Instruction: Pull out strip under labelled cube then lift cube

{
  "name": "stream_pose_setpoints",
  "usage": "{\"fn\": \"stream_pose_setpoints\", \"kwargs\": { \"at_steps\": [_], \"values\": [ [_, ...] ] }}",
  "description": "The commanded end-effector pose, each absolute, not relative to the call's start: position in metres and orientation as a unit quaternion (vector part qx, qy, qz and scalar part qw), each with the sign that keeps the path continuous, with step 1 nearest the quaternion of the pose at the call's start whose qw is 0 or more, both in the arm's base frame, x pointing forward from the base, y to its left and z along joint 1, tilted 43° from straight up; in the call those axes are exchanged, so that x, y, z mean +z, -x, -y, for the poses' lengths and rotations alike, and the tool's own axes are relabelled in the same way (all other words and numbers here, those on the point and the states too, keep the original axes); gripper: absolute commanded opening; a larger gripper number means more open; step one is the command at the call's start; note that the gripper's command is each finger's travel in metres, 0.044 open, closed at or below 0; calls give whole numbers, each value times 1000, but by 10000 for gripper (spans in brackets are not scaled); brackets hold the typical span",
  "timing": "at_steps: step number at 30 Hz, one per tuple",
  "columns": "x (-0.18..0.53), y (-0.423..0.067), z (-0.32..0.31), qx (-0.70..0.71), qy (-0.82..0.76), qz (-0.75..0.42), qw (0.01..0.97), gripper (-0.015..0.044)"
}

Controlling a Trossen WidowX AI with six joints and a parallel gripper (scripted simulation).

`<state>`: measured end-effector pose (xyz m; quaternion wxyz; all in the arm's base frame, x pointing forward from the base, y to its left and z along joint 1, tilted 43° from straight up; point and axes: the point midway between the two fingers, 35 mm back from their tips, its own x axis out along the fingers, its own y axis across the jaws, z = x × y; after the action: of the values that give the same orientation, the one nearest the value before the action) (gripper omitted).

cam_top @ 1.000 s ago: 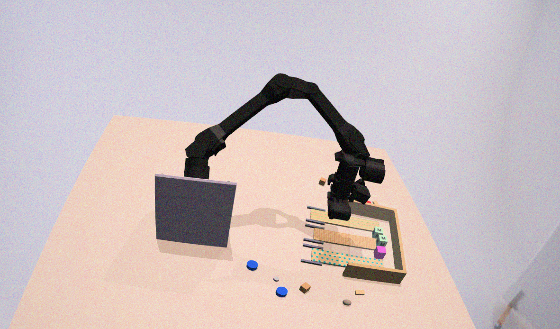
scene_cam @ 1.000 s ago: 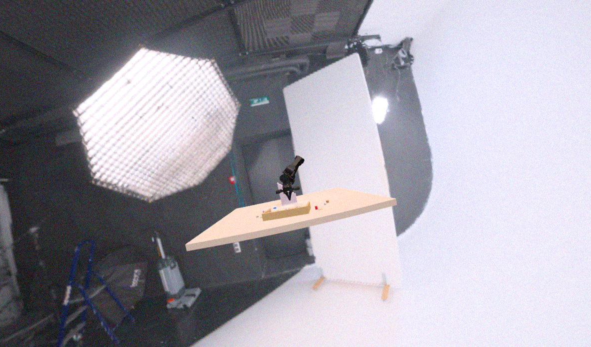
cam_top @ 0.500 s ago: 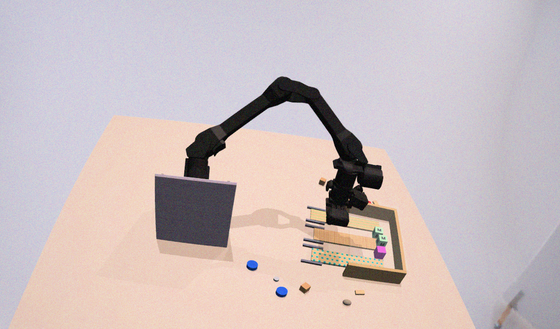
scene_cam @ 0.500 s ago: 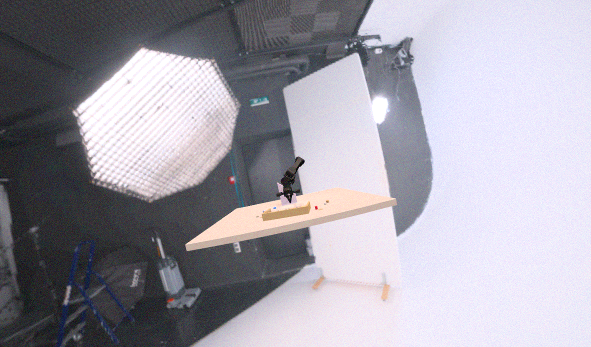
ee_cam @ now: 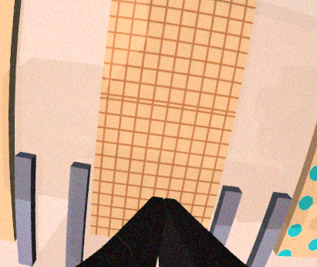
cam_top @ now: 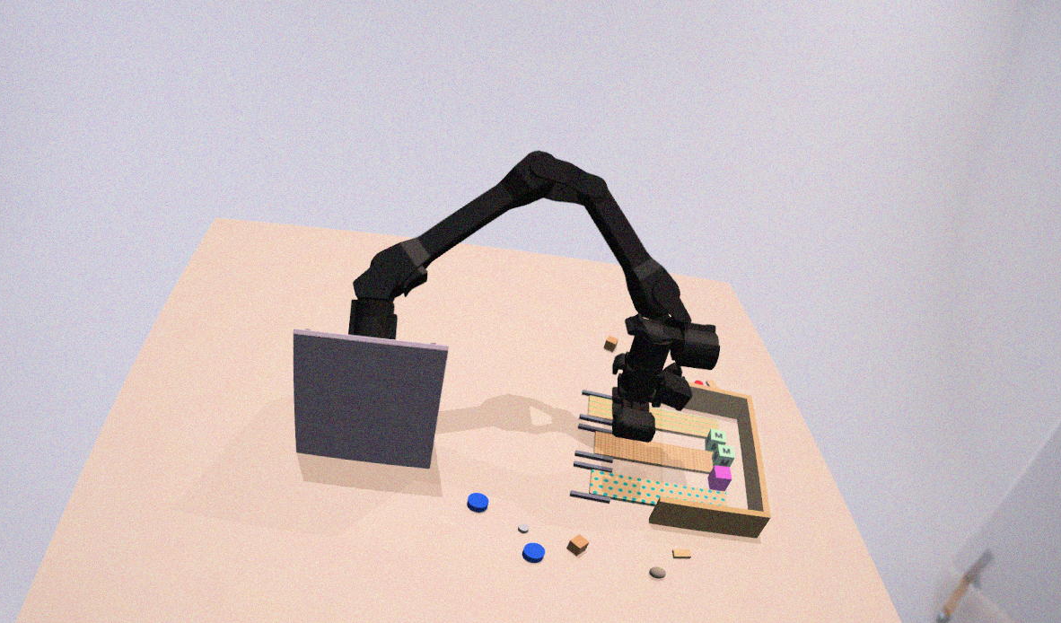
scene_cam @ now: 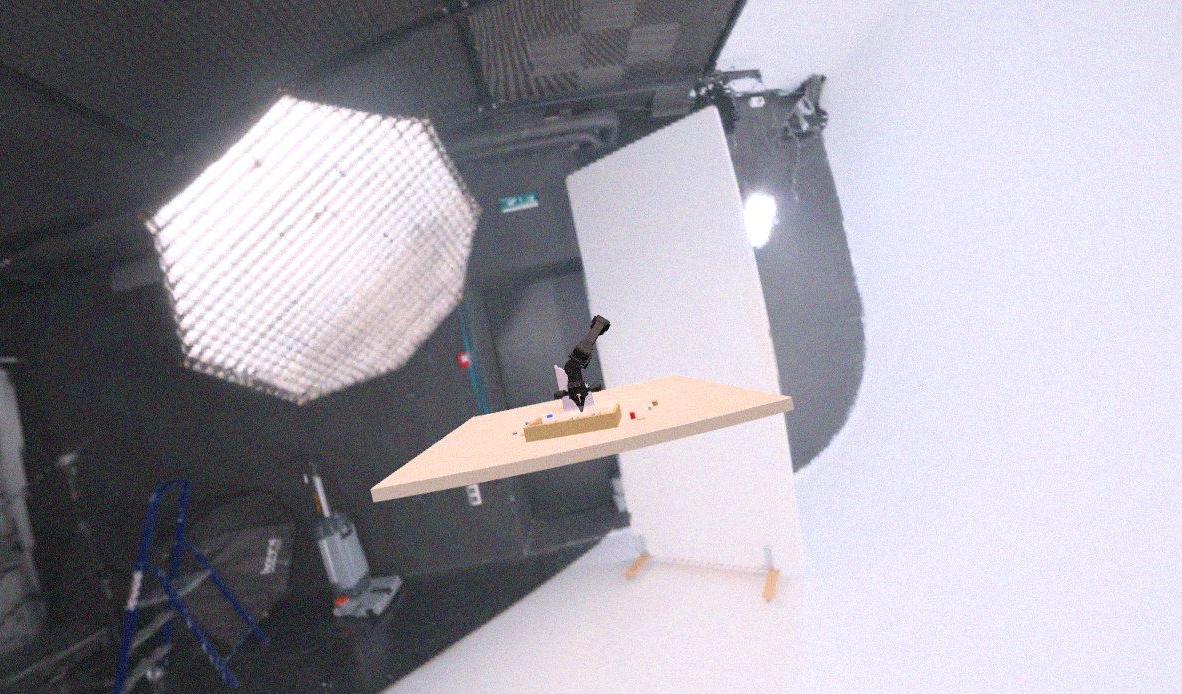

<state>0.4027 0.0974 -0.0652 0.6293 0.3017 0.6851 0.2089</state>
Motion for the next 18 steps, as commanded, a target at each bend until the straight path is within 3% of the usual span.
{"fn": "stream_pose_setpoints", "kwargs": {
  "at_steps": [1,18],
  "values": [
    [-71,-399,-105,210,-304,-688,625,0],
    [-81,-397,-115,211,-305,-688,625,0]
  ]
}}
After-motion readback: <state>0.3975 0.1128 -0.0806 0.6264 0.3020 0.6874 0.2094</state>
